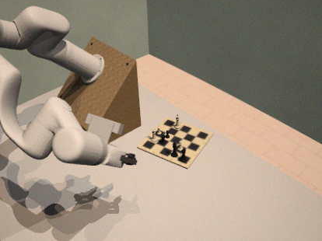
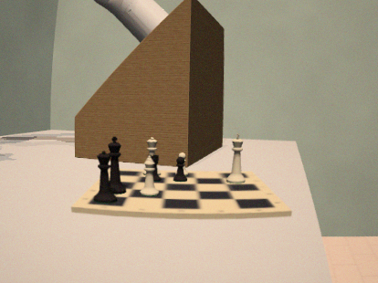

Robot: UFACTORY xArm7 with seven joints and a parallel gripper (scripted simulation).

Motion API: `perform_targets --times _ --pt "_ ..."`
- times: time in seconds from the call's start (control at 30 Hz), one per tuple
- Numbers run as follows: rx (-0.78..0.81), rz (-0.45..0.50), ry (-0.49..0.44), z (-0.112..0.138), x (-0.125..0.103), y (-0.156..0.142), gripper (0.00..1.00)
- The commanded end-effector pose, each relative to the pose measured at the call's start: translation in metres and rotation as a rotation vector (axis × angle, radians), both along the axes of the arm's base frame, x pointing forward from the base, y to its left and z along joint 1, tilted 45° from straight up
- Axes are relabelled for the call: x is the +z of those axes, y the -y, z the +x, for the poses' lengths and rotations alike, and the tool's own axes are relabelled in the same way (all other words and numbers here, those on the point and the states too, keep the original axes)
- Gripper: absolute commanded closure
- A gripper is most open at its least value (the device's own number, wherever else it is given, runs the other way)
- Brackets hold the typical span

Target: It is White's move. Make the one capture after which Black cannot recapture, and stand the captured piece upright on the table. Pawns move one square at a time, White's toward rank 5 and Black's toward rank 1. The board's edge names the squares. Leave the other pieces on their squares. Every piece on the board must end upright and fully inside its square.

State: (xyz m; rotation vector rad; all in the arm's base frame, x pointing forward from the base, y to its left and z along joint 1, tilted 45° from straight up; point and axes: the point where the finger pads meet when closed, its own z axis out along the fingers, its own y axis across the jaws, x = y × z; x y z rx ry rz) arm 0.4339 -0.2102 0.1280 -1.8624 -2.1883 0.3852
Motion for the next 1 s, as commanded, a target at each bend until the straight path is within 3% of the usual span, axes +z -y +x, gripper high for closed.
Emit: perform_targets --times 0.0,0.07,0.1,0.13,0.17,0.23,0.27,0.3,0.33,0.4,0.43,0.5,0.53,0.77,0.97 --pt "0.095 -0.139 -0.086 -0.008 -0.047 -0.024 0.0" --pt "0.095 -0.139 -0.086 -0.008 -0.047 -0.024 0.0" --pt "0.158 -0.197 -0.118 -0.013 -0.067 -0.037 0.0" --pt "0.158 -0.197 -0.118 -0.014 -0.069 -0.038 0.0" --pt "0.229 -0.254 -0.141 -0.019 -0.085 -0.049 0.0" --pt "0.229 -0.254 -0.141 -0.02 -0.09 -0.053 0.0" --pt "0.307 -0.308 -0.157 -0.027 -0.111 -0.069 0.0" --pt "0.307 -0.308 -0.157 -0.027 -0.111 -0.069 0.0" --pt "0.389 -0.357 -0.164 -0.035 -0.129 -0.083 0.0" --pt "0.389 -0.357 -0.164 -0.035 -0.131 -0.085 0.0" --pt "0.472 -0.398 -0.164 -0.044 -0.149 -0.101 0.0" --pt "0.472 -0.398 -0.164 -0.044 -0.149 -0.101 0.0" --pt "0.552 -0.43 -0.159 -0.053 -0.166 -0.117 0.0" --pt "0.797 -0.487 -0.121 -0.087 -0.211 -0.163 0.0" --pt "0.872 -0.492 -0.105 -0.1 -0.223 -0.177 0.0"
